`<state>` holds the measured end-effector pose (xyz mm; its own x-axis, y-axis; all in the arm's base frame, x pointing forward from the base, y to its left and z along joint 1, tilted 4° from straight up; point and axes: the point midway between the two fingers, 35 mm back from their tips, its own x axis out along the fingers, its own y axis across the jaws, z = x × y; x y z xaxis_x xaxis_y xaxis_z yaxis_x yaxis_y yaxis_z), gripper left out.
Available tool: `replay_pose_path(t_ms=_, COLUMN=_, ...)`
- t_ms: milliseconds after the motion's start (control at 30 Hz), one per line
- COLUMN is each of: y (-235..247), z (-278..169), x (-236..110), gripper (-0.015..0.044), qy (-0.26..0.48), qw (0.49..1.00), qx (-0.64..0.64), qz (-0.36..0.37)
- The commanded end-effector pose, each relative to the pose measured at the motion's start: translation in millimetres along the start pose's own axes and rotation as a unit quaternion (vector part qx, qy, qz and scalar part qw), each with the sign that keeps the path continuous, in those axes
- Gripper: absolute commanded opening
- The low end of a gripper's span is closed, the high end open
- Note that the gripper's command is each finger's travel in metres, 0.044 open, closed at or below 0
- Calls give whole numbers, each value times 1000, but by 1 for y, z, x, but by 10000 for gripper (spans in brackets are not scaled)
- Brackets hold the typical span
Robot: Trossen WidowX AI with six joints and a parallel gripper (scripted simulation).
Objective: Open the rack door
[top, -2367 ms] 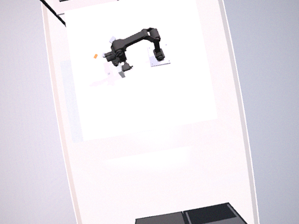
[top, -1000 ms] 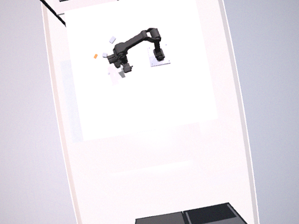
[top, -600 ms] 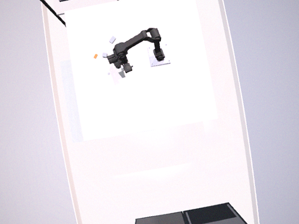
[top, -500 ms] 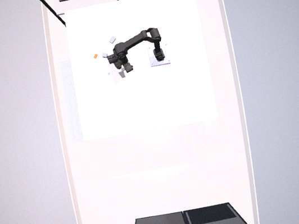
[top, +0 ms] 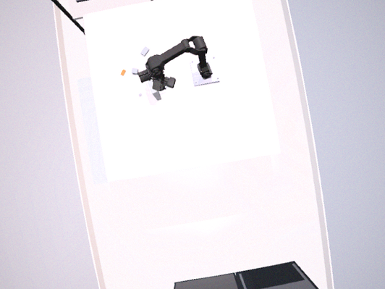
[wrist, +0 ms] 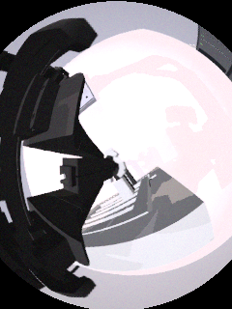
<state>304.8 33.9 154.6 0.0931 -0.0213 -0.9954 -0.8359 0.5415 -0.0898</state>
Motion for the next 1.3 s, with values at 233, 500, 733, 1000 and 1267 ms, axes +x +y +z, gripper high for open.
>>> replay_pose_path(t_ms=233, y=0, z=-1, x=2, gripper=24, qy=4, qw=962, qx=-272, qz=1)
replay_pose_path(t_ms=500, y=0, z=-1, x=2, gripper=24, qy=4, qw=890, qx=-456, qz=1)
replay_pose_path(t_ms=733, y=0, z=-1, x=2, gripper=24, qy=4, qw=873, qx=-488, qz=1)
replay_pose_path(t_ms=1000, y=0, z=-1, x=2, gripper=103, qy=4, qw=873, qx=-488, qz=1)
replay_pose_path(t_ms=1267, y=0, z=-1, x=2, gripper=296, qy=4, qw=873, qx=-488, qz=1)
